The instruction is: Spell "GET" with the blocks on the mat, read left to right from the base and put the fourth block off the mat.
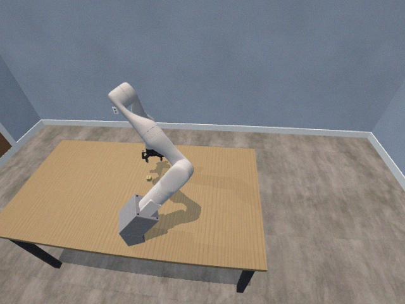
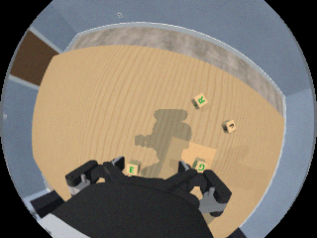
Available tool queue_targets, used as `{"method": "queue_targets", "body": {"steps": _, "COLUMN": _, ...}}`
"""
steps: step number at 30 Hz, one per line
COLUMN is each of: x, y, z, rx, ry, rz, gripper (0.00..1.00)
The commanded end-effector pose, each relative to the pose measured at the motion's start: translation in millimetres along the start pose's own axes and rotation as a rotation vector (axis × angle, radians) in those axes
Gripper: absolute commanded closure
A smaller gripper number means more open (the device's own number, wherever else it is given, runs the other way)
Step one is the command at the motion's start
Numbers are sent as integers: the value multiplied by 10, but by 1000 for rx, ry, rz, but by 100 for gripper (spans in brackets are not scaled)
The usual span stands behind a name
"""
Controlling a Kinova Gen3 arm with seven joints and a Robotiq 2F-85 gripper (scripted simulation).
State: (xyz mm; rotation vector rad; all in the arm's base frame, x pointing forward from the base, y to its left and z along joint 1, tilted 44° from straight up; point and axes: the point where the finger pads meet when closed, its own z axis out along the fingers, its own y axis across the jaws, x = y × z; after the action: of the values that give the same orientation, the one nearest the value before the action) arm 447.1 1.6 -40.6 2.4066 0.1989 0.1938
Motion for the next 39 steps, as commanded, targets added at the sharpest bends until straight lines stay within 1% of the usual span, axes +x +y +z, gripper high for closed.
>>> {"method": "queue_targets", "body": {"steps": 1, "x": 8, "y": 8, "z": 10, "rx": 4, "ry": -3, "rz": 6, "gripper": 0}}
{"method": "queue_targets", "body": {"steps": 4, "x": 8, "y": 8, "z": 10, "rx": 4, "ry": -3, "rz": 6, "gripper": 0}}
{"method": "queue_targets", "body": {"steps": 5, "x": 191, "y": 195, "z": 6, "rx": 2, "ry": -2, "rz": 6, "gripper": 0}}
{"method": "queue_targets", "body": {"steps": 14, "x": 191, "y": 195, "z": 6, "rx": 2, "ry": -2, "rz": 6, "gripper": 0}}
{"method": "queue_targets", "body": {"steps": 15, "x": 353, "y": 390, "z": 3, "rx": -4, "ry": -1, "rz": 6, "gripper": 0}}
{"method": "queue_targets", "body": {"steps": 24, "x": 353, "y": 390, "z": 3, "rx": -4, "ry": -1, "rz": 6, "gripper": 0}}
{"method": "queue_targets", "body": {"steps": 25, "x": 488, "y": 580, "z": 0, "rx": -11, "ry": -1, "rz": 7, "gripper": 0}}
{"method": "queue_targets", "body": {"steps": 35, "x": 488, "y": 580, "z": 0, "rx": -11, "ry": -1, "rz": 7, "gripper": 0}}
{"method": "queue_targets", "body": {"steps": 36, "x": 594, "y": 750, "z": -2, "rx": -18, "ry": -1, "rz": 8, "gripper": 0}}
{"method": "queue_targets", "body": {"steps": 39, "x": 594, "y": 750, "z": -2, "rx": -18, "ry": -1, "rz": 8, "gripper": 0}}
